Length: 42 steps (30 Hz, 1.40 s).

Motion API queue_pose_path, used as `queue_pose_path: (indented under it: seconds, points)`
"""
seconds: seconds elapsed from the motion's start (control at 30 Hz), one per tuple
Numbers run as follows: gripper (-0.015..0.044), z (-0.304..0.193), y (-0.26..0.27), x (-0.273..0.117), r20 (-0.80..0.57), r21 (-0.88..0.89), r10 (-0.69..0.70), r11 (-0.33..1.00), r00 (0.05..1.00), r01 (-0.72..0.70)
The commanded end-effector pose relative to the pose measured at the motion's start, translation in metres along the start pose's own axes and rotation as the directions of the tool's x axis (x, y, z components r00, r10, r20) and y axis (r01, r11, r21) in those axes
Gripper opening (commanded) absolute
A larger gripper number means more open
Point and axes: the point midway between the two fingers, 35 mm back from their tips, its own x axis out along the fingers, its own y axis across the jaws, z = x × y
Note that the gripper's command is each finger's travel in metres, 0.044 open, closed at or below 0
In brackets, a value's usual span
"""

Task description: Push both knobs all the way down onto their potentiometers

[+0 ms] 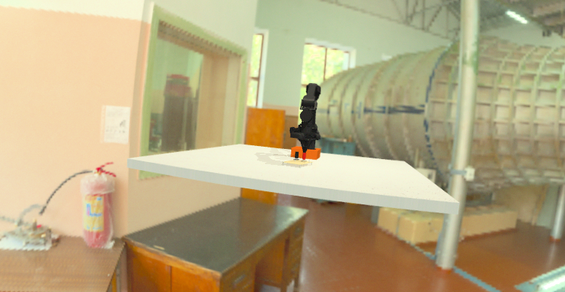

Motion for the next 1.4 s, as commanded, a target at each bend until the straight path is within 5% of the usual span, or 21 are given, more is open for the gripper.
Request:
queue_pose_path:
  seconds: [0.0, 1.2, 1.37]
  points:
    - [0.0, -0.001, 0.0, 0.002, -0.005, 0.003, 0.0, 1.0, 1.0, 0.0]
    - [0.0, -0.001, 0.0, -0.016, -0.005, 0.003, 0.0, 1.0, 1.0, 0.0]
    - [0.0131, 0.0, 0.0, -0.01, 0.002, 0.0, -0.003, 1.0, 1.0, 0.003]
